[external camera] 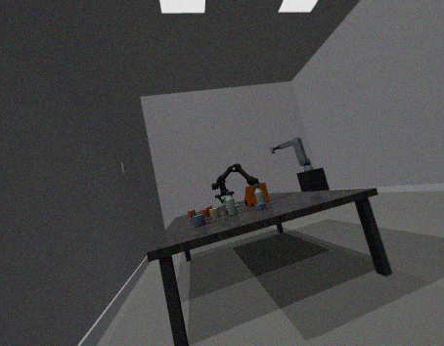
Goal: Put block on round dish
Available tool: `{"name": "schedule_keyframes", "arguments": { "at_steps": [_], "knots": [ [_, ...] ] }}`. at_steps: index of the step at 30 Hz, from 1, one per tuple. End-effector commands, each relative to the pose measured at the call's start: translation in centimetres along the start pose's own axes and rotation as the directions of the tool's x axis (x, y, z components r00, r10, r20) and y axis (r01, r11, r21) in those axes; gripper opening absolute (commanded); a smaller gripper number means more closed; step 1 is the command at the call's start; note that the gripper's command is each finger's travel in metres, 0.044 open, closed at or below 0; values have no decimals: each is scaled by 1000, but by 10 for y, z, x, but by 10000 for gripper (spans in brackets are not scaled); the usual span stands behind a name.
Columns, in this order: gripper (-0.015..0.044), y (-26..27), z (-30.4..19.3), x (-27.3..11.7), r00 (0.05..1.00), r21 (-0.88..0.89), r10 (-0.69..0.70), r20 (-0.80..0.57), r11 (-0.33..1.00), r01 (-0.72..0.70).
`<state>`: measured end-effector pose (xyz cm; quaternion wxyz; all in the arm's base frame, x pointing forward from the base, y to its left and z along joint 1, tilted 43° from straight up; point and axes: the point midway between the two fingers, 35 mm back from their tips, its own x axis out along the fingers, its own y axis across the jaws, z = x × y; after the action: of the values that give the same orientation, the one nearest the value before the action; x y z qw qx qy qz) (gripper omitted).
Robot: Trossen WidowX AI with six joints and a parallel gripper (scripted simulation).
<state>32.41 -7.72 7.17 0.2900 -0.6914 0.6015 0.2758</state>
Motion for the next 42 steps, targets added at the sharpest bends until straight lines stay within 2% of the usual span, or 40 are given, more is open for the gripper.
{"name": "schedule_keyframes", "arguments": {
  "at_steps": [1, 42],
  "knots": [
    [0, -2, 1, -7, 1000, 1, -5, 6, 1000, 5],
    [0, -6, 4, -58, 1000, 1, -4, 13, 1000, 4]
  ]
}}
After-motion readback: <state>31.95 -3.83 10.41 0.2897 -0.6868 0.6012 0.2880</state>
